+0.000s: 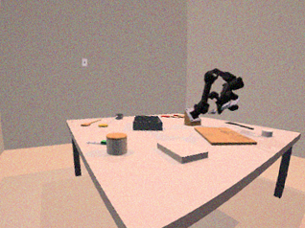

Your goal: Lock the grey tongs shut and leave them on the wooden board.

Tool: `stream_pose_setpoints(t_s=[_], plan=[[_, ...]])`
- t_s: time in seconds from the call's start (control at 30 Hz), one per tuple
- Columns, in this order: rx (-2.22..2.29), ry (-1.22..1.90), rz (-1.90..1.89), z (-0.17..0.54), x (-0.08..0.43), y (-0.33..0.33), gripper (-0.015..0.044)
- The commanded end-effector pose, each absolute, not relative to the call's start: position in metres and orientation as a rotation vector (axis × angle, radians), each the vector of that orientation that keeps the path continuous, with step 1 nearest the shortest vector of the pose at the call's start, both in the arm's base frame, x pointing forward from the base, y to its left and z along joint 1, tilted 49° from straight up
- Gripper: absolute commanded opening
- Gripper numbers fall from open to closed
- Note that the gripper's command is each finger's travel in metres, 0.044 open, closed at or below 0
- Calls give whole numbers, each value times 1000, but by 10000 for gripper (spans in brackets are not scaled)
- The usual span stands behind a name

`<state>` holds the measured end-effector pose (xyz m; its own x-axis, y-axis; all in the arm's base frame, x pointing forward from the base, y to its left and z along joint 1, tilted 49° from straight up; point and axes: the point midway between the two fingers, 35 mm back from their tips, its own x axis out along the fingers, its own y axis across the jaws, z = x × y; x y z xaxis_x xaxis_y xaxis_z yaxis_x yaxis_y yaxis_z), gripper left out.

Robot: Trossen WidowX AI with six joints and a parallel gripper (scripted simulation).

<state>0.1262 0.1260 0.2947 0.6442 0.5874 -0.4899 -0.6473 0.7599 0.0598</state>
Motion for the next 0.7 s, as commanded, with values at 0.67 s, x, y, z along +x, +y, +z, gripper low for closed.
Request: stream_pose_setpoints(t_s=[0.67], plan=[[-113, 797, 774, 296, 121, 117, -150]])
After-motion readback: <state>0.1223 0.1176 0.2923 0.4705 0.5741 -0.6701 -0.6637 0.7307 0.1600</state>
